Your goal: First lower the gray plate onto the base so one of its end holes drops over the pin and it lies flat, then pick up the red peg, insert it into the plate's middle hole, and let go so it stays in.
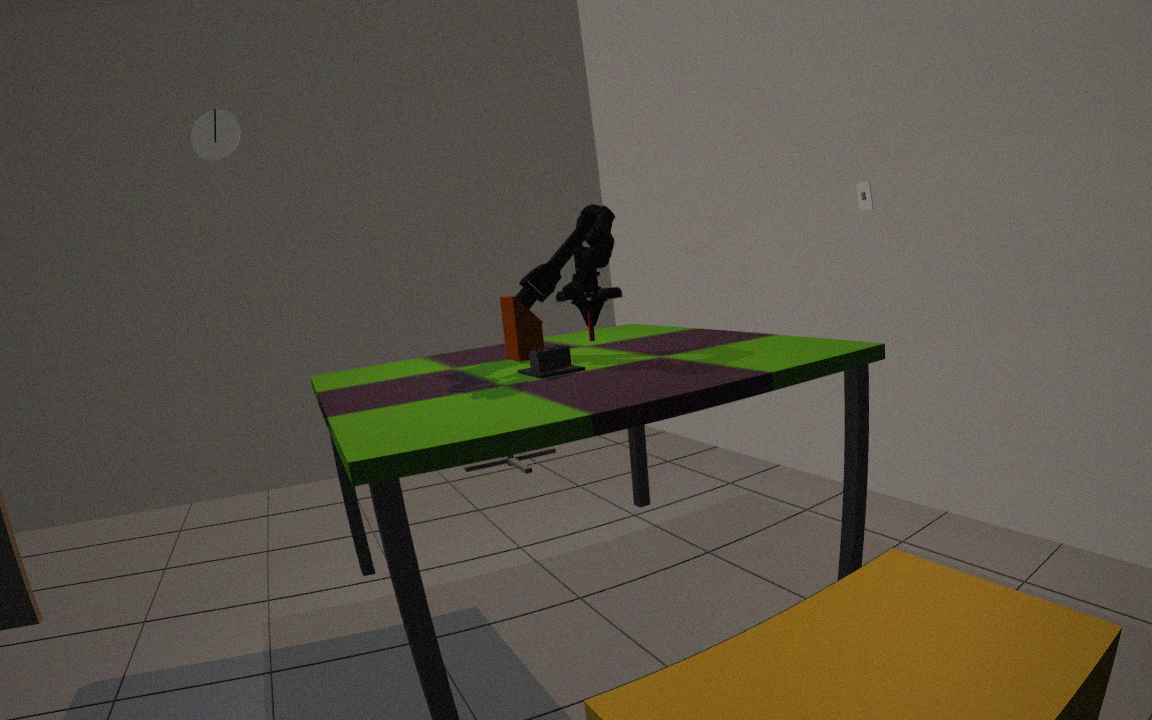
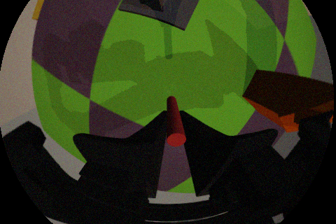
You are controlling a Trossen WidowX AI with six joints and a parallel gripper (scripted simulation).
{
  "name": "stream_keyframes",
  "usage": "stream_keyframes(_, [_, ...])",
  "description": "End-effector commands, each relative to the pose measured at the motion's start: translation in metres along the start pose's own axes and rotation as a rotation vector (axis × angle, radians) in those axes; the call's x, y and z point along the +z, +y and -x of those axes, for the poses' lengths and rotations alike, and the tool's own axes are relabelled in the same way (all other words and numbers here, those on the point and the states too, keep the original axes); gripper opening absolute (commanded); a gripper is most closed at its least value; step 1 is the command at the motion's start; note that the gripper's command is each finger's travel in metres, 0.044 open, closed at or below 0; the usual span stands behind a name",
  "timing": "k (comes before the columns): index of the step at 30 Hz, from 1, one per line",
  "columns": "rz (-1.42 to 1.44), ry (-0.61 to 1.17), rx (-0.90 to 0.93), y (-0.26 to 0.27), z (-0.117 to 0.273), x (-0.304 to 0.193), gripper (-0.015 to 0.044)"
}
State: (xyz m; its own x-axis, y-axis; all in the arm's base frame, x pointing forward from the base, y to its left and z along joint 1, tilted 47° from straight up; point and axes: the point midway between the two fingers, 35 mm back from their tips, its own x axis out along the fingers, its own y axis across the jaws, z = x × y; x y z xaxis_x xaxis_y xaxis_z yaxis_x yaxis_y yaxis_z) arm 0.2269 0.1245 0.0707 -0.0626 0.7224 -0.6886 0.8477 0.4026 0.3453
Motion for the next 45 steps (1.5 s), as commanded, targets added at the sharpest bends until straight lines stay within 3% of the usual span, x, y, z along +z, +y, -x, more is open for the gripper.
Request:
stream_keyframes(1, [0.008, -0.005, 0.000, 0.001, 0.011, 0.002, 0.0000])
stream_keyframes(8, [0.008, -0.001, 0.001, 0.001, 0.034, 0.004, 0.0000])
stream_keyframes(45, [0.007, -0.009, 0.001, 0.027, 0.033, 0.102, 0.0000])
